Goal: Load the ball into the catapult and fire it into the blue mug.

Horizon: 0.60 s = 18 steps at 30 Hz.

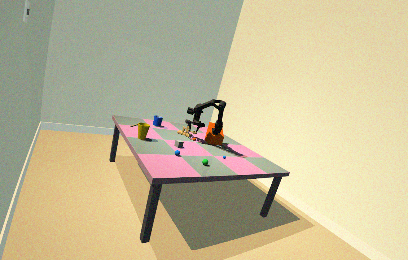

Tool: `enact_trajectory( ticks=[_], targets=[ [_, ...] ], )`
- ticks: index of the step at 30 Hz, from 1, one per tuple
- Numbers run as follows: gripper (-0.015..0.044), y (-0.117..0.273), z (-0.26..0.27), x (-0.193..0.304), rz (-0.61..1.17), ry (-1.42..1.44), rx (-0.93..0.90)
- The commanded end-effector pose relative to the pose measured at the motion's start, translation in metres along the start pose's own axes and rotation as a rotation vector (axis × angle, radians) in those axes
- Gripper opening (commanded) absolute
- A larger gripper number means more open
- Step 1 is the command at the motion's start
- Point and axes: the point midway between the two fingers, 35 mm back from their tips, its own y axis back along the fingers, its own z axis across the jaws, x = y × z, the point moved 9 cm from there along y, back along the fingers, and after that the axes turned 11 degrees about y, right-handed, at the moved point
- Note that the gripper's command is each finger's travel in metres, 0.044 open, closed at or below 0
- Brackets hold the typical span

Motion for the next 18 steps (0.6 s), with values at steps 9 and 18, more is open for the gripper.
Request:
enact_trajectory(
  ticks=[9, 18],
  targets=[
    [0.0300, -0.016, 0.023, -0.024, -0.009, 0.368, 0.006],
    [0.0300, -0.030, 0.023, -0.026, -0.010, 0.374, 0.006]
  ],
)
